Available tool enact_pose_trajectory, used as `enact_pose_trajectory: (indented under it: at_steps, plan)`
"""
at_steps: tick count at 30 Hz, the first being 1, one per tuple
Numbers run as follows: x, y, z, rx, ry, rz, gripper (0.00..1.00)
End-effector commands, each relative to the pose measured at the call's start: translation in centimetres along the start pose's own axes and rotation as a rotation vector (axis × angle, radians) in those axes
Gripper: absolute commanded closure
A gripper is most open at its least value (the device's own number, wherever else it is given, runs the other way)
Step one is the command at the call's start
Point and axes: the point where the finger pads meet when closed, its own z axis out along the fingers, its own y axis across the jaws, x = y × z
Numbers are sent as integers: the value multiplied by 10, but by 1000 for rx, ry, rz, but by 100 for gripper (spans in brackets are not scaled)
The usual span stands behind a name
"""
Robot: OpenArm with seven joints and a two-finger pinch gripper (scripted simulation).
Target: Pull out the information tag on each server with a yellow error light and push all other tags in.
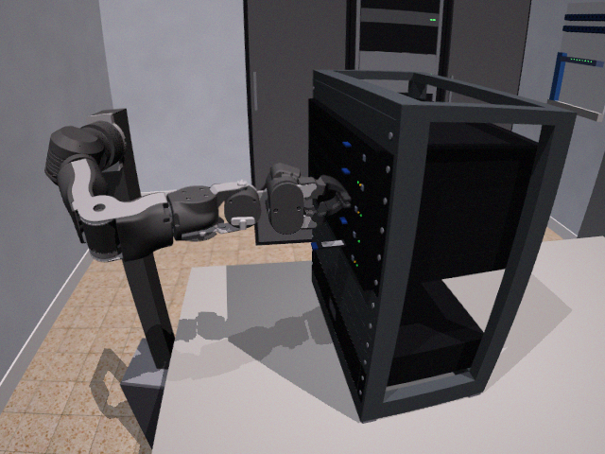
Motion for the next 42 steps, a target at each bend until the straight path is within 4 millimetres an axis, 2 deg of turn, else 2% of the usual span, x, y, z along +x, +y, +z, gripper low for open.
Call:
enact_pose_trajectory:
  at_steps: [1,25,31,42]
  plan:
    - [1,-2,0,7,4,0,100]
    - [1,-2,0,7,5,1,100]
    - [2,-2,-11,7,4,1,100]
    - [2,-2,-13,7,6,1,100]
